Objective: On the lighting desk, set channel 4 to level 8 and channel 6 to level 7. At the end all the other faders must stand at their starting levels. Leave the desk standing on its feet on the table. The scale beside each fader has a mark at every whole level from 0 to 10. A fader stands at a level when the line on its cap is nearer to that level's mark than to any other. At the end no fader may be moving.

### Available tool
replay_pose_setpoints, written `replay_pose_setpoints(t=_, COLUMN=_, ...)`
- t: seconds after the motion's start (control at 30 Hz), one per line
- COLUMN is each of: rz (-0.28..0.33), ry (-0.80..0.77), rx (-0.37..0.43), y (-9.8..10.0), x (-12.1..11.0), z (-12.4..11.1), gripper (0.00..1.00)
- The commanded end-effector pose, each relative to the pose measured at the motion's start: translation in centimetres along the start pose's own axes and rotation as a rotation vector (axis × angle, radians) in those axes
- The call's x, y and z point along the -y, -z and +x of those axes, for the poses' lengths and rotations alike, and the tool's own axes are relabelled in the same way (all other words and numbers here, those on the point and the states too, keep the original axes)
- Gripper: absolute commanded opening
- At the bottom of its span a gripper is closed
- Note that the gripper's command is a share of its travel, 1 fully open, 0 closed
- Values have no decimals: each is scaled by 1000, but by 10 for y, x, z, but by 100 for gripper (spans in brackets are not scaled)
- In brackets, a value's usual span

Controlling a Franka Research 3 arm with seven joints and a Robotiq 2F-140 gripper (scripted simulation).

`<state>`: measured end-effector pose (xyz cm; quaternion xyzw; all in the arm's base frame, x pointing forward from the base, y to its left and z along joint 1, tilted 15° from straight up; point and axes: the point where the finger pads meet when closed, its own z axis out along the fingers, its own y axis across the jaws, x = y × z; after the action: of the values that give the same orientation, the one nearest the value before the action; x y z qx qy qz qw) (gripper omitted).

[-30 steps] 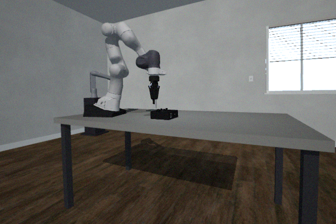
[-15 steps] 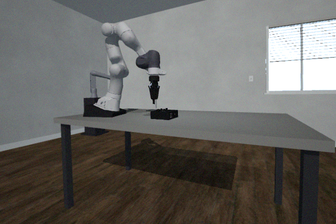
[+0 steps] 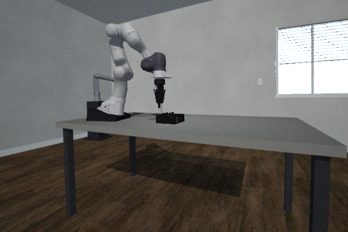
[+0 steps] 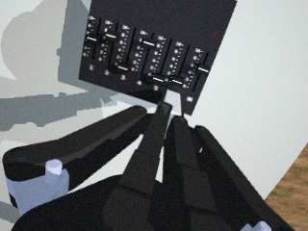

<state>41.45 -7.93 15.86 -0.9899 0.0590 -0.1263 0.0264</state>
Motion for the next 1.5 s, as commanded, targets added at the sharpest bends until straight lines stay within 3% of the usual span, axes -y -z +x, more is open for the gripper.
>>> replay_pose_setpoints(t=0.0, rz=2, ry=5, rx=-4, y=-1, x=0, z=2, gripper=0)
replay_pose_setpoints(t=1.47, rz=2, ry=5, rx=-4, y=-9, x=0, z=3, gripper=0)
